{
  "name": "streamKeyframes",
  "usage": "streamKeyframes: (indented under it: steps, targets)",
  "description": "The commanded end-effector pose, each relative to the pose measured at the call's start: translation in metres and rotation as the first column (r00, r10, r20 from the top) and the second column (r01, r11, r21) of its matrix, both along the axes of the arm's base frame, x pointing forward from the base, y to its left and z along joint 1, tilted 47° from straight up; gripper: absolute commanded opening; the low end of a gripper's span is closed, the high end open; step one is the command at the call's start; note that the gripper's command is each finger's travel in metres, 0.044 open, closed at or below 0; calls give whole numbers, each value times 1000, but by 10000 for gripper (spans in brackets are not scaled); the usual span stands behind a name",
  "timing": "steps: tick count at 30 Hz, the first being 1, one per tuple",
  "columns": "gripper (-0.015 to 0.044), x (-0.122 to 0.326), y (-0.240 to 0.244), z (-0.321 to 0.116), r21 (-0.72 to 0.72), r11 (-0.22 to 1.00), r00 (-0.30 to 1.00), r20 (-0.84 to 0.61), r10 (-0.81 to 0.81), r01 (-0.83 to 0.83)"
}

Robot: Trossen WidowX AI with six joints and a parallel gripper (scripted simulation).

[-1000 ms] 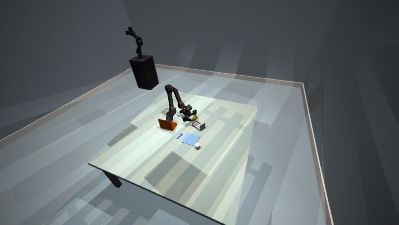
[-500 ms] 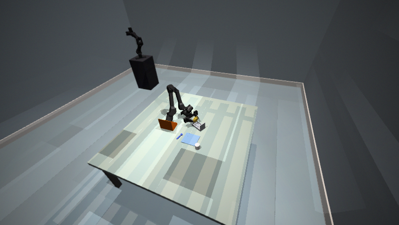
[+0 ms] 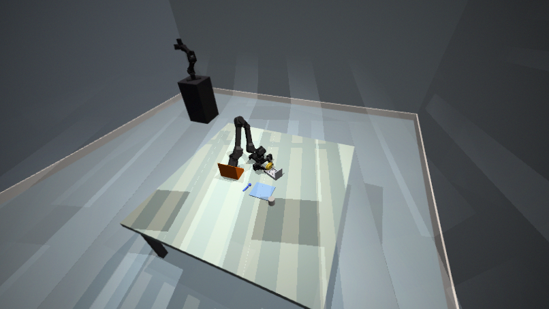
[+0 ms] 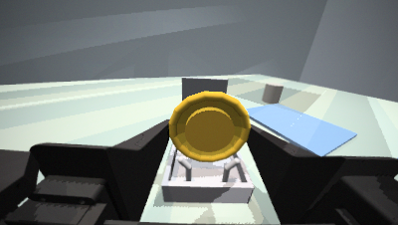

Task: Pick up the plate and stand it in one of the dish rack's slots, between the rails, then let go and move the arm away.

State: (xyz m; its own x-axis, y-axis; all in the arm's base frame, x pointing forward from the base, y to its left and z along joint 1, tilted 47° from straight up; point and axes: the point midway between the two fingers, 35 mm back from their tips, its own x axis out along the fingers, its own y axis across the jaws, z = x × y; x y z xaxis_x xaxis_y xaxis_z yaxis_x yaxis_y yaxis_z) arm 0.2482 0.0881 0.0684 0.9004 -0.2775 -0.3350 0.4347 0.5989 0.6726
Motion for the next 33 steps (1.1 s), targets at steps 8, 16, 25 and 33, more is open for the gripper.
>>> streamKeyframes:
  steps: [8, 16, 25, 33]
  targets:
    - [79, 0, 0, 0, 2, 1000, 1000, 1, 0, 0]
    - [289, 0, 0, 0, 2, 1000, 1000, 1, 0, 0]
    - [400, 0, 0, 0, 2, 1000, 1000, 1, 0, 0]
    - [400, 12, -32, 33, 6, 1000, 1000, -25, -8, 8]
